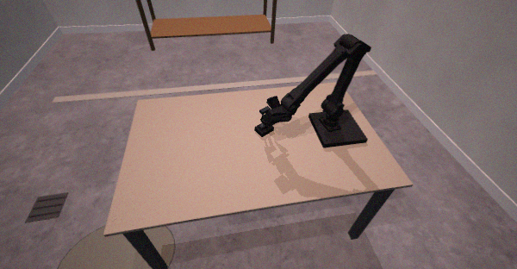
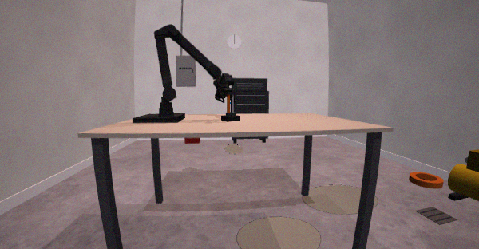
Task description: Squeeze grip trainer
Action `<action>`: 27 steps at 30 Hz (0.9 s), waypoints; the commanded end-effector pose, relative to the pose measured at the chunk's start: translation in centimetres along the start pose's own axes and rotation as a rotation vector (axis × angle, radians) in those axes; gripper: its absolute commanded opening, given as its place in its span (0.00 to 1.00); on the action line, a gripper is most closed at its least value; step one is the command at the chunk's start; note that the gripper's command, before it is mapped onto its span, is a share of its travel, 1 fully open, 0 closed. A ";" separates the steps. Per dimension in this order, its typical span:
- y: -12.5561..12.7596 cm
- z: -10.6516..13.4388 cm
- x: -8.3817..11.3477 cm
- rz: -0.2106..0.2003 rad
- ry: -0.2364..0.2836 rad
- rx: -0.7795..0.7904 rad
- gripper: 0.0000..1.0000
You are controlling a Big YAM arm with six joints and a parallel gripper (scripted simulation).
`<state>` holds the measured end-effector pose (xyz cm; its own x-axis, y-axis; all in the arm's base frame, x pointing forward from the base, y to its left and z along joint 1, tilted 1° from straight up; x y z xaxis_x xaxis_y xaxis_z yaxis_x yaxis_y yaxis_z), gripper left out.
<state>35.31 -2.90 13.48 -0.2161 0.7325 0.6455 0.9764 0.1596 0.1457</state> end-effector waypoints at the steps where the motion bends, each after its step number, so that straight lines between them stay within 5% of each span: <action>1: 0.0 0.2 -1.0 0.004 0.000 0.014 0.76; 27: 0.1 0.2 -2.3 0.000 -0.001 0.015 0.76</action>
<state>35.79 -4.13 12.43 -0.2216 0.7324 0.6438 0.9751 0.1695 0.1429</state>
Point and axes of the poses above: the point where the finger pads meet when closed, its own x axis back along the fingers, its own y axis across the jaws, z = x × y, the point moved 9 cm from there along x, back along the fingers, and after that the axes turned 12 degrees about -x, right-handed, at the moved point
